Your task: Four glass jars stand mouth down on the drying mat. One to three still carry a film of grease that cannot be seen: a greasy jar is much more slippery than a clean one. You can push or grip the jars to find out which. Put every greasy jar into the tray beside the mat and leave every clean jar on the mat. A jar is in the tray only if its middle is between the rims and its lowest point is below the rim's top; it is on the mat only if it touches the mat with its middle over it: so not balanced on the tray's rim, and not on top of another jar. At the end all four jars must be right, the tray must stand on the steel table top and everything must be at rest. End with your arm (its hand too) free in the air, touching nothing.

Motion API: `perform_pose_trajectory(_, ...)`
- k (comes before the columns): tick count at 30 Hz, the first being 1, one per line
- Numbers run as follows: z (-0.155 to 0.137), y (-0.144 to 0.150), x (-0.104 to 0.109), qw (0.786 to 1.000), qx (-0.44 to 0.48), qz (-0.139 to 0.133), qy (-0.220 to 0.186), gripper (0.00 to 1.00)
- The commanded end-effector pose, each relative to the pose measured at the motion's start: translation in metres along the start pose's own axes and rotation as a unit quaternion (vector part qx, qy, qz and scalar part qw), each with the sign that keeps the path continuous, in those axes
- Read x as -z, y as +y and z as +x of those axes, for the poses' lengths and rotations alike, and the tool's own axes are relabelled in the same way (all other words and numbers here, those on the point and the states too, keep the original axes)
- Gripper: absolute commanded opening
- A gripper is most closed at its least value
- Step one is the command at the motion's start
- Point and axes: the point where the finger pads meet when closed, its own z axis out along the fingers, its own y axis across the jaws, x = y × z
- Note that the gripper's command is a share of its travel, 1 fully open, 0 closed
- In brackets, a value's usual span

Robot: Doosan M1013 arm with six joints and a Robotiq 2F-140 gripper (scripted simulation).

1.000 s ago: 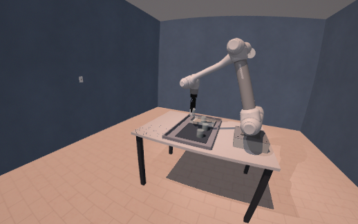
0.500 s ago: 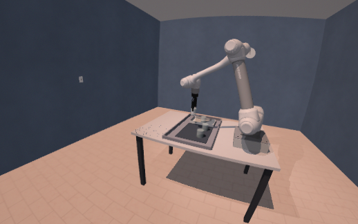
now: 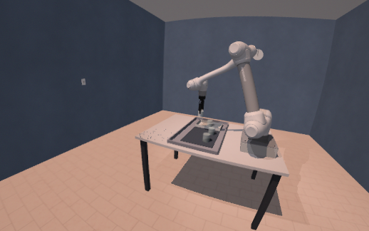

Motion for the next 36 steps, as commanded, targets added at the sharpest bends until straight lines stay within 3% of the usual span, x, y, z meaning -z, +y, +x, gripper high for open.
perform_pose_trajectory(1,0.0,-0.004,0.0,1.0,0.0,0.0,0.0,0.0)
perform_pose_trajectory(36,0.0,-0.107,0.0,1.0,0.0,0.0,0.0,0.0)
